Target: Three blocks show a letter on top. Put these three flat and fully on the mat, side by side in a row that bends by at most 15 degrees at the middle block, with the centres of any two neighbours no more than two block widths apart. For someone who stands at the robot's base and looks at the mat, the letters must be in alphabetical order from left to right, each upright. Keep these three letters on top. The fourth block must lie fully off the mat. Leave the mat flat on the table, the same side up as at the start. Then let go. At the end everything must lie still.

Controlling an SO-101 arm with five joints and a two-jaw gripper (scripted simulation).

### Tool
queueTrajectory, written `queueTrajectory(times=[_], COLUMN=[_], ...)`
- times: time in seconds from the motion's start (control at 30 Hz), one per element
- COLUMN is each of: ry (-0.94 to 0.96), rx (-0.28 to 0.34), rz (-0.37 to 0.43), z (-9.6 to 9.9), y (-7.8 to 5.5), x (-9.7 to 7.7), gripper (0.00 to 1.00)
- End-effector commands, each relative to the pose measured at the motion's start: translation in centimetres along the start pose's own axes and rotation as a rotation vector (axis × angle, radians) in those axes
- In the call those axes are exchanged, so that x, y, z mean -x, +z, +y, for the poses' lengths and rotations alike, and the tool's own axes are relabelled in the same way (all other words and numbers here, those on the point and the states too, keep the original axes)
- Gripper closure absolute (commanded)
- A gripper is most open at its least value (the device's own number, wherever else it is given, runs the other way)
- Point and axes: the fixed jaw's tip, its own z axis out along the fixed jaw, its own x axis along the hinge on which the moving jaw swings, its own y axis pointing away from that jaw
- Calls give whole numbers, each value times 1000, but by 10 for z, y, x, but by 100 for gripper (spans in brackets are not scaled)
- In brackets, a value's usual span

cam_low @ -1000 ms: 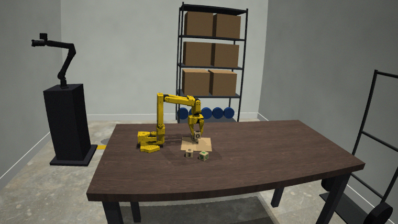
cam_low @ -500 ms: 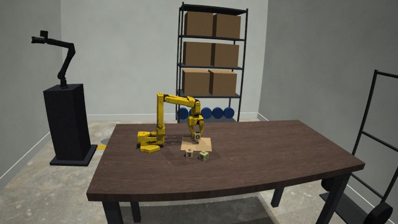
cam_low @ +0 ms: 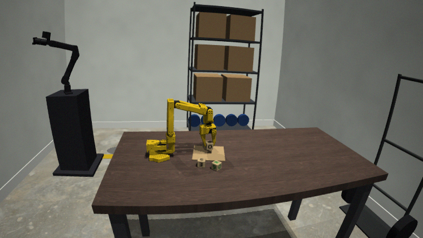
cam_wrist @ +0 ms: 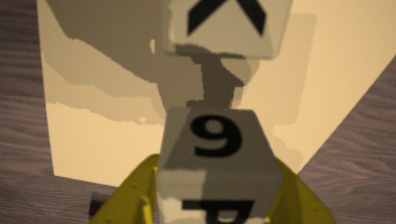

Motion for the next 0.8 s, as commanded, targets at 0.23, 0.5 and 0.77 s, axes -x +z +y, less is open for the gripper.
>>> queueTrajectory(times=[0.23, 0.5, 0.77], ry=[6, 5, 4], rx=[-111, -111, -111], rz=[-2, -3, -3], z=[-14, -14, -14], y=[-13, -8, -7], x=[0, 1, 1], gripper=[100, 100, 100])
